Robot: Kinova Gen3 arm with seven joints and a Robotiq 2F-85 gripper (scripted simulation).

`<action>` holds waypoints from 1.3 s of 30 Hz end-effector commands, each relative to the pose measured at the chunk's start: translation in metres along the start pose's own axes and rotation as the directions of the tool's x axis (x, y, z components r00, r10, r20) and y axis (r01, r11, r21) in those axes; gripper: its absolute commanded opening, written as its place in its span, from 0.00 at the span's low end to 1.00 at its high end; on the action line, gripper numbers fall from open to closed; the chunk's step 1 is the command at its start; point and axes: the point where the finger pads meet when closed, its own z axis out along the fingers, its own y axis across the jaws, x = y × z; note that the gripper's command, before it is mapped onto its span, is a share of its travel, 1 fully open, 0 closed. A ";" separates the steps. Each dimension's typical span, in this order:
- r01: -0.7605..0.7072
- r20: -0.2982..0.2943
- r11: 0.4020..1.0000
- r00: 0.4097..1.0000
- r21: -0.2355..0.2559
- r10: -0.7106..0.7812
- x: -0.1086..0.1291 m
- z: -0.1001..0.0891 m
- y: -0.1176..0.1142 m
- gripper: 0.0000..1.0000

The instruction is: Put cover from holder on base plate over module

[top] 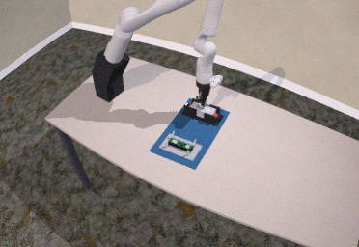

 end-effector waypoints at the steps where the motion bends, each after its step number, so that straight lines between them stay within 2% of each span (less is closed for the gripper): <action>1: 0.000 -0.001 1.000 1.000 0.001 0.000 0.000 0.000 0.000 1.00; 34: 0.000 -0.001 1.000 1.000 0.001 0.000 0.000 0.000 0.000 1.00; 39: 0.004 0.001 1.000 1.000 0.000 -0.004 -0.001 0.025 -0.001 1.00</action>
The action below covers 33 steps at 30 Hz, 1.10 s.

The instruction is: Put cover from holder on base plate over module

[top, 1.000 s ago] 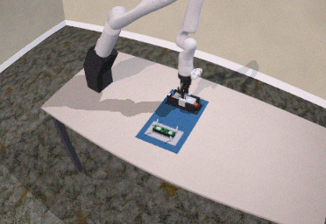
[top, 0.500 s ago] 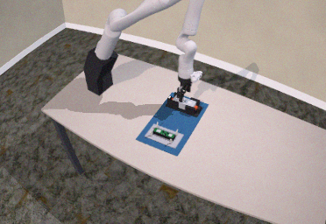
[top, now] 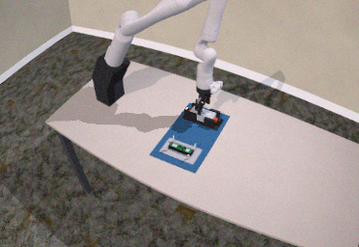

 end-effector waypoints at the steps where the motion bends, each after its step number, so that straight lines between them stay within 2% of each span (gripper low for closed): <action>1: 0.003 0.001 1.000 1.000 -0.005 -0.003 -0.001 0.019 0.002 1.00; 5: 0.006 0.002 1.000 1.000 -0.006 -0.006 -0.002 0.039 0.001 1.00; 33: 0.010 0.007 1.000 1.000 -0.006 -0.010 -0.003 0.044 0.001 1.00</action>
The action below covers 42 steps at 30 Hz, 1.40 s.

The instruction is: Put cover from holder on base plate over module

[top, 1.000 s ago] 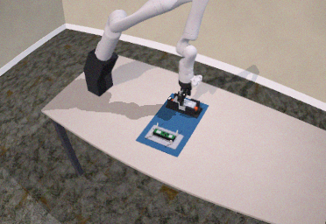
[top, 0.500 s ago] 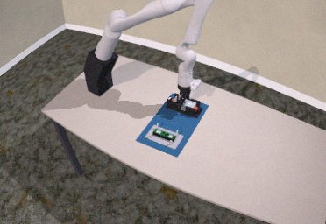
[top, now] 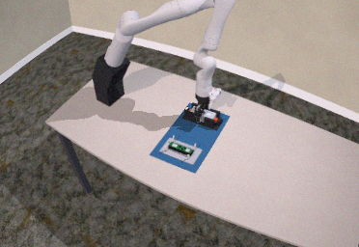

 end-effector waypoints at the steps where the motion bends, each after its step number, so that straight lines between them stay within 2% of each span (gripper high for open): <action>1: -0.004 -0.005 1.000 1.000 0.001 0.004 0.003 0.000 0.001 1.00; 30: -0.007 -0.009 1.000 1.000 0.001 0.007 0.006 -0.001 0.002 1.00; 31: -0.004 -0.006 1.000 1.000 0.003 0.004 0.004 -0.001 0.000 0.70; 42: -0.004 -0.006 1.000 1.000 0.003 0.004 0.004 -0.001 0.000 0.70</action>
